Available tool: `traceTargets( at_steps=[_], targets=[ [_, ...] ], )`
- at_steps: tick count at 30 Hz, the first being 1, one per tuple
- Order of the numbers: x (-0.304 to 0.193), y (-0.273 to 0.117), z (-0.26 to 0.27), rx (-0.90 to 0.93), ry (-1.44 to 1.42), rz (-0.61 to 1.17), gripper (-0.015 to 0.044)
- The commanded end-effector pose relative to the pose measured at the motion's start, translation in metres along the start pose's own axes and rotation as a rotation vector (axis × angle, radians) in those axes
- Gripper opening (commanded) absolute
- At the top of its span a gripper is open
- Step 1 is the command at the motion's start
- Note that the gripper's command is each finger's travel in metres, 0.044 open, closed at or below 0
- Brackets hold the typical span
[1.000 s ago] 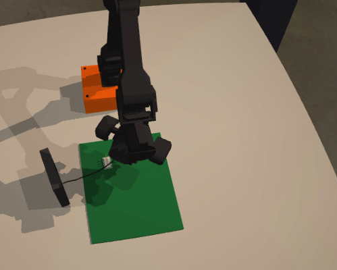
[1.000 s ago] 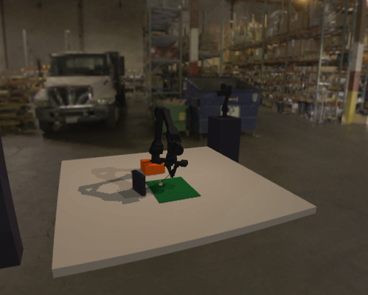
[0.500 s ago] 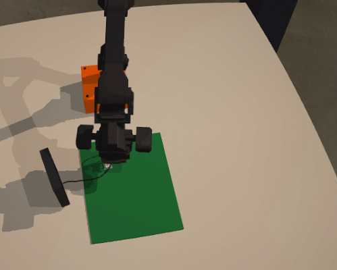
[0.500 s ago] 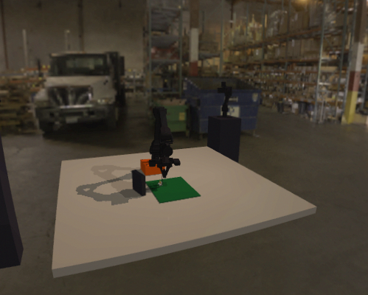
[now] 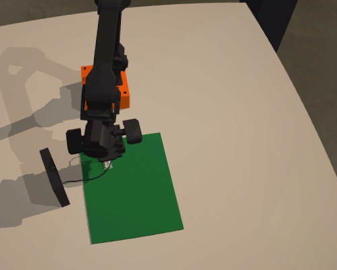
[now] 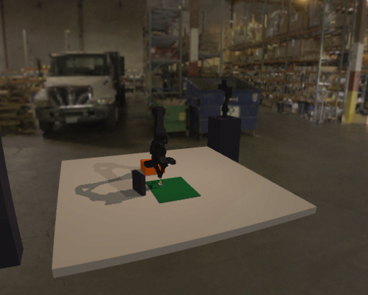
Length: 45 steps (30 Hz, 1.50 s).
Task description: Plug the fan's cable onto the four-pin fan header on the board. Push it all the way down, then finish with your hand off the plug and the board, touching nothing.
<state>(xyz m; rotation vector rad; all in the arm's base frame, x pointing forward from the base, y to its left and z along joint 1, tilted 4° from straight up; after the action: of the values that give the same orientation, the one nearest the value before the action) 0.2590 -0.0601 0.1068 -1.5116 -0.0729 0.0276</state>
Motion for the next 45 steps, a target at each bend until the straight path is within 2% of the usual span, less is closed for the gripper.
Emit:
traceTargets(
  at_steps=[1, 21, 26, 45],
  targets=[
    [0.000, -0.001, 0.000, 0.000, -0.007, -0.008, 0.0000],
    [0.008, -0.004, -0.001, 0.000, -0.012, -0.009, 0.0000],
    [0.009, 0.018, 0.000, 0.000, -0.010, -0.009, 0.0000],
    [0.008, 0.018, 0.000, 0.000, -0.005, -0.009, 0.0000]
  ],
)
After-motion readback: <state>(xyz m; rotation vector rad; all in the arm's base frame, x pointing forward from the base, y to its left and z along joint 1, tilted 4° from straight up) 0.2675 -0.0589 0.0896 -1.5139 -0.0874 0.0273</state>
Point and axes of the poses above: the point midway between the two fingers, 35 mm back from their tips, its own y axis out along the fingers, its own z axis across the jaws, x = y × z, the point moved 7 cm from there along -y, back along the fingers, and after that the axes turned 3 degrees about -y, right-handed, at the moved point
